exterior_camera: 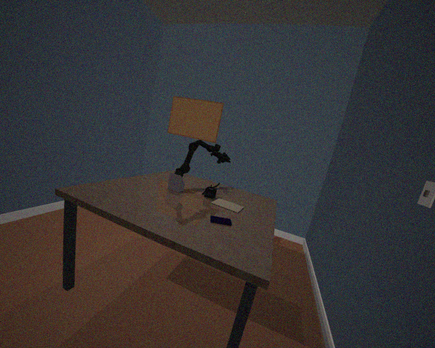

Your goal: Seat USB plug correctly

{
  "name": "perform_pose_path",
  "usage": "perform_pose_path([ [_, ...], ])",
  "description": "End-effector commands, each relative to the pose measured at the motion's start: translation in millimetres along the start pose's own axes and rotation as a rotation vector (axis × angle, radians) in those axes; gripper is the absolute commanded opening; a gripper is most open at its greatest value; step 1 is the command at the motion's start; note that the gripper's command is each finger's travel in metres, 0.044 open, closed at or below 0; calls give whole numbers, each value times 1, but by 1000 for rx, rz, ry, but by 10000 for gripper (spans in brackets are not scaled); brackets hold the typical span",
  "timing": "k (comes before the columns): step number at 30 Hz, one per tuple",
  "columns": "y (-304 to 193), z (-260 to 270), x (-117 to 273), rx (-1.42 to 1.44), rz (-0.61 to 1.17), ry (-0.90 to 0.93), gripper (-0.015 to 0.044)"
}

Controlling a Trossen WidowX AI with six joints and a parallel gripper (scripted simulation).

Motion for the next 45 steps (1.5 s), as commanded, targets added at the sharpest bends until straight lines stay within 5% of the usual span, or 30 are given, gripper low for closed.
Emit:
perform_pose_path([
  [1,6,54,-37,78,-47,164,440],
  [14,-39,245,-85,31,-196,770,440],
  [27,-102,425,-8,-723,-337,1368,440],
  [34,-123,470,55,-1378,-345,1432,440],
  [45,-123,470,57,-1395,-344,1431,440],
])
Point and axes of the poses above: the point midway between the two fingers, 35 mm back from their tips, its own x axis back along the fingers, its own z axis across the jaws, y = z × x, the point moved 7 cm from there along x, back along the fingers, and after that the axes turned 13 degrees about -x, right-handed, at the moved point
